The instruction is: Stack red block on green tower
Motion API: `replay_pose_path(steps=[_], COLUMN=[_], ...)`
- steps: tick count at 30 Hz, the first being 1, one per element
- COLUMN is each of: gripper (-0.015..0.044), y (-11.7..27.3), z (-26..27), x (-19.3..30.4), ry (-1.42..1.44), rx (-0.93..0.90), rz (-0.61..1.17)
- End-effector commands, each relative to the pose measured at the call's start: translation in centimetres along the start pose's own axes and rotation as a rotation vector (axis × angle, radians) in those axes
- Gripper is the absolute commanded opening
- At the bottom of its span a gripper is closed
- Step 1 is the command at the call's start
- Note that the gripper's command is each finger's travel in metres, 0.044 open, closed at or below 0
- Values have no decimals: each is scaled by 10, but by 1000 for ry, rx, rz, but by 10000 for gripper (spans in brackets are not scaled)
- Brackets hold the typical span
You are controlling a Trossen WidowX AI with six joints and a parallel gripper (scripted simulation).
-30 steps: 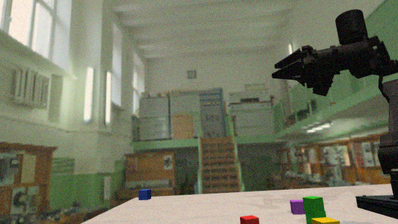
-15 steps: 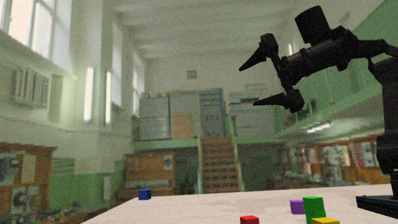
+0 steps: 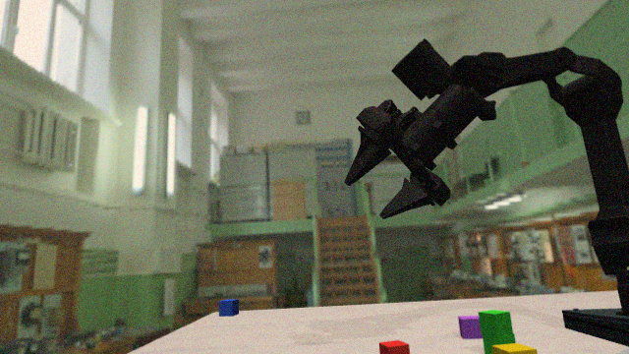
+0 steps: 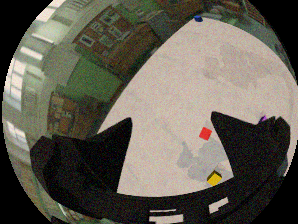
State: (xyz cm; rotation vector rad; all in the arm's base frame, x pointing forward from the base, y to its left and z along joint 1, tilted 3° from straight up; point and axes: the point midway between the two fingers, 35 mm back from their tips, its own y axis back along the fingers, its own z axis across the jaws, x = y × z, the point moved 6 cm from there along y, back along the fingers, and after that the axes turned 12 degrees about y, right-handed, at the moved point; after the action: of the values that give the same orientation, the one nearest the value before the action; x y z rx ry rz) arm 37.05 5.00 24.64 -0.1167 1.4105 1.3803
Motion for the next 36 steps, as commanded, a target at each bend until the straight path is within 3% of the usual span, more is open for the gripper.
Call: replay_pose_path(steps=[1, 11, 20, 36], gripper=[440, 440, 440, 440], y=[-21, -65, -98, -119], z=[-3, -18, -37, -45], x=[4, 20, 32, 49], ry=[235, 742, 1086, 1107], rx=[45, 44, -119, -138], rz=[133, 509, 863, 888])
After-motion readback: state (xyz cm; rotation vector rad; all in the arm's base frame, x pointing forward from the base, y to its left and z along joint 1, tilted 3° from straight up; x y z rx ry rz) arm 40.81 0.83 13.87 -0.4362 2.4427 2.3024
